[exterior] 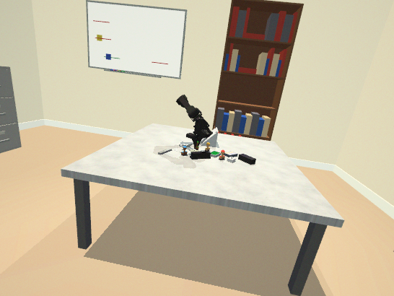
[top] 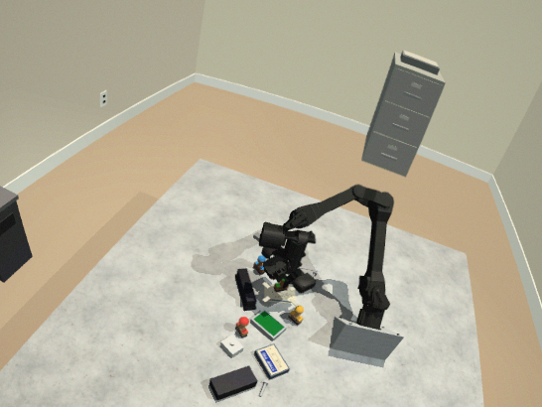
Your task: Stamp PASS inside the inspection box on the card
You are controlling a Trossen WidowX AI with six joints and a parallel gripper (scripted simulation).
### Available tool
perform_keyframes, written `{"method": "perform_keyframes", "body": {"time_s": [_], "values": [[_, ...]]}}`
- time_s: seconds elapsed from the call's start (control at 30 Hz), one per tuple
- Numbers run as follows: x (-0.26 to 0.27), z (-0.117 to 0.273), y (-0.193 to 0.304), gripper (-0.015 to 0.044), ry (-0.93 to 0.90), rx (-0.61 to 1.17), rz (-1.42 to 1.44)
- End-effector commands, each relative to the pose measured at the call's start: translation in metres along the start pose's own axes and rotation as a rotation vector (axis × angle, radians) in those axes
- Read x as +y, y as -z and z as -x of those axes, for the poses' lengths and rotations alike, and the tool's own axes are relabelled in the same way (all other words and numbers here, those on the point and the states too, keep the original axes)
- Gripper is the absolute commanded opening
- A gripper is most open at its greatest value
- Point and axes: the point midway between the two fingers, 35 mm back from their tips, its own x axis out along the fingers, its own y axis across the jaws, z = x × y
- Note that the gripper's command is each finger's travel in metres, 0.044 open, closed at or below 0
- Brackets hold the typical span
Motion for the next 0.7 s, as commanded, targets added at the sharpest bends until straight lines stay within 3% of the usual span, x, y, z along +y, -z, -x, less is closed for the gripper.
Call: {"method": "perform_keyframes", "body": {"time_s": [0.0,0.67], "values": [[0.001,-0.005,0.002,0.0000,0.000,0.008,0.004],[0.002,-0.018,0.004,0.0000,0.002,0.009,0.002]]}}
